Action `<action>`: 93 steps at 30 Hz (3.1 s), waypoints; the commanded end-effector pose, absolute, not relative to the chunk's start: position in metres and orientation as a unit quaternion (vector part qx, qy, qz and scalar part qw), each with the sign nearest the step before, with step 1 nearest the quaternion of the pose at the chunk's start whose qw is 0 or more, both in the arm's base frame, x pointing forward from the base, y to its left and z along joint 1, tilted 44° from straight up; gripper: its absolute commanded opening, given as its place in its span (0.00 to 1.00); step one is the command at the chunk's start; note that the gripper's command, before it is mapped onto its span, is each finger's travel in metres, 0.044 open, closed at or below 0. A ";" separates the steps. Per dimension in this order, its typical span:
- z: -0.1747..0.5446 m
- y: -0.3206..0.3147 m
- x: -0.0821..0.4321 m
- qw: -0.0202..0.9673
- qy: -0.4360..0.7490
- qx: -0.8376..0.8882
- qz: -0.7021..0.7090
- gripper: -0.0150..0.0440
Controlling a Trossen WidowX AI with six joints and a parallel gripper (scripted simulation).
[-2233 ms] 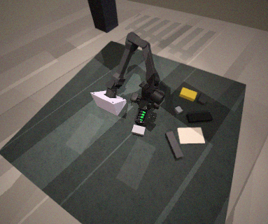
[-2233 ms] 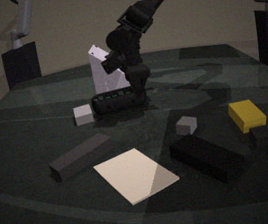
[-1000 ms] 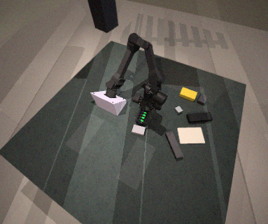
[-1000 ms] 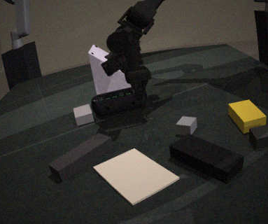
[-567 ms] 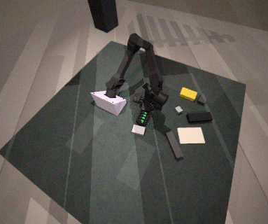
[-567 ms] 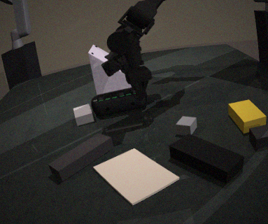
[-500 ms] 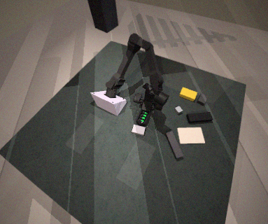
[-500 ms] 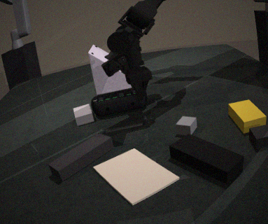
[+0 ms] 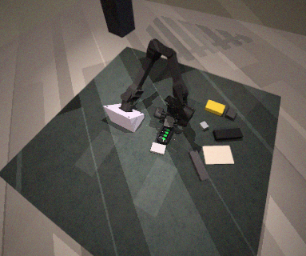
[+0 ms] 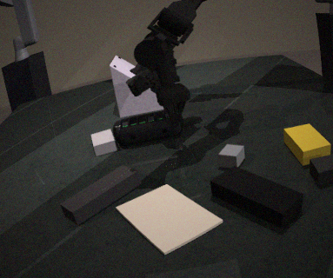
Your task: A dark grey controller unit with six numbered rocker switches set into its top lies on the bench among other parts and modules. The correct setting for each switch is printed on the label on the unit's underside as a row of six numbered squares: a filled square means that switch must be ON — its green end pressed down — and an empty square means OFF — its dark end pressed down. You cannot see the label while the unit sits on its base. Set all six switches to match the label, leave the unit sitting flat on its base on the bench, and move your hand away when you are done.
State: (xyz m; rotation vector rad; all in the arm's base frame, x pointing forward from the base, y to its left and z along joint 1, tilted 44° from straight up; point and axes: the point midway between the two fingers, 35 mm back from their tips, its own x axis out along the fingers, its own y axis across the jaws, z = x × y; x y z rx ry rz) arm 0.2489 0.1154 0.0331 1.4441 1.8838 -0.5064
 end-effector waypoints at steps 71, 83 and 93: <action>0.038 0.121 0.271 0.358 0.723 0.561 -0.185 0.25; 0.036 0.120 0.267 0.353 0.726 0.559 -0.191 0.43; 0.044 0.113 0.269 0.355 0.725 0.559 -0.190 0.88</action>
